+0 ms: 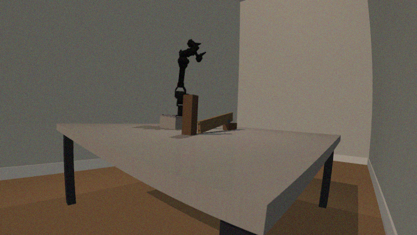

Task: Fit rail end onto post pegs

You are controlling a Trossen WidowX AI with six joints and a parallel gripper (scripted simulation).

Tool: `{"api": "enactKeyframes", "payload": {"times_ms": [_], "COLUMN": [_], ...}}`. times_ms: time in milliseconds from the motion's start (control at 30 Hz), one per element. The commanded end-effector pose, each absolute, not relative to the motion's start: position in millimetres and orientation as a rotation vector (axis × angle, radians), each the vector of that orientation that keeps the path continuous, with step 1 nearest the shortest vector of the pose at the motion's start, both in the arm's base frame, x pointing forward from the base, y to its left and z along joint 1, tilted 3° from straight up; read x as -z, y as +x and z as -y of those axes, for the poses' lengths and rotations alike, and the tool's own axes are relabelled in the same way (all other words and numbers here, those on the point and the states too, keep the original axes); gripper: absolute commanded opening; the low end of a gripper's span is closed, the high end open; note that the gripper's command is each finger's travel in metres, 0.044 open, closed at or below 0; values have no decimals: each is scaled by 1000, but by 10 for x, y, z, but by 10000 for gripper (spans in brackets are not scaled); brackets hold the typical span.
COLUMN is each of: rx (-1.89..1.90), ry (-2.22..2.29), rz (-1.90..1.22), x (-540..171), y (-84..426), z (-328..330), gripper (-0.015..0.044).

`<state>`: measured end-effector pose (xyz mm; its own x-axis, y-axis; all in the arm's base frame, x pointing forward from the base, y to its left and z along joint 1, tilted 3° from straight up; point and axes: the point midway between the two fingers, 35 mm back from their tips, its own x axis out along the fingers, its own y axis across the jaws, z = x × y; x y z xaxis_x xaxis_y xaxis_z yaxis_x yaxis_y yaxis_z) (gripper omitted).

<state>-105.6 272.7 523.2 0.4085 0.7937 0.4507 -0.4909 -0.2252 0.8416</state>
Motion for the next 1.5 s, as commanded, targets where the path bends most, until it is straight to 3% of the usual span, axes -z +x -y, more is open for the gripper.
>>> {"api": "enactKeyframes", "payload": {"times_ms": [0, 333, 767, 1133, 1467], "rx": [-1220, -1235, -1107, -744, -93], "ry": [1344, 1937, 2790, 3471, 3939], "rz": [-302, -358, -392, -188, 281], "x": [-5243, -5839, -5939, -5279, -4109], "y": [-1044, -316, 930, 2108, 2946], "z": [-2721, -1862, -517, 482, 1084], "gripper": [426, 440, 440, 440, 440]}}
